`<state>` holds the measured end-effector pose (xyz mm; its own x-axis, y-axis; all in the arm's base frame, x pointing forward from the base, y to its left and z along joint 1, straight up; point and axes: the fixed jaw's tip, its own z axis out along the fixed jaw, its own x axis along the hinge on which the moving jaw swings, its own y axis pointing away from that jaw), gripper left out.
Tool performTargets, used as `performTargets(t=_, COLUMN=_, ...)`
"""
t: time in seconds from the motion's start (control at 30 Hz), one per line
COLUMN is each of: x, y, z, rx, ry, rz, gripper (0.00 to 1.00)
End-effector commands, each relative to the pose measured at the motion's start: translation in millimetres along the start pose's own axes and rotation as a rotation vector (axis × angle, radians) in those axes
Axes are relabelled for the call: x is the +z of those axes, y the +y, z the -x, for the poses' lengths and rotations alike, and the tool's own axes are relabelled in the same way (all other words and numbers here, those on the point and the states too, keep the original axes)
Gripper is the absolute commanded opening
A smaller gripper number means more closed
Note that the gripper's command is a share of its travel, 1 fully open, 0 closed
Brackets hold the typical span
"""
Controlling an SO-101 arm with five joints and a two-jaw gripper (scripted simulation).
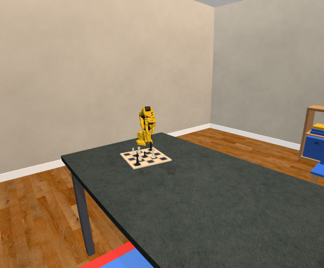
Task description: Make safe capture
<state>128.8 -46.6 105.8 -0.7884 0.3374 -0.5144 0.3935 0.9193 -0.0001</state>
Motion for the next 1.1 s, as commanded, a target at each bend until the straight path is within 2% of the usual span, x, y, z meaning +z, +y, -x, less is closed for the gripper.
performTargets(t=0.0, x=2.2, y=-1.1, z=-1.4, rx=0.017, ry=0.002, rz=-0.003, gripper=0.12)
performTargets(t=0.33, x=4.4, y=-1.1, z=-2.7, rx=0.017, ry=0.002, rz=-0.003, gripper=0.12)
performTargets(t=0.7, x=17.0, y=-1.1, z=-10.1, rx=0.017, ry=0.002, rz=-0.003, gripper=0.12)
performTargets(t=1.07, x=42.3, y=-1.1, z=-25.0, rx=0.017, ry=0.002, rz=-0.003, gripper=0.12)
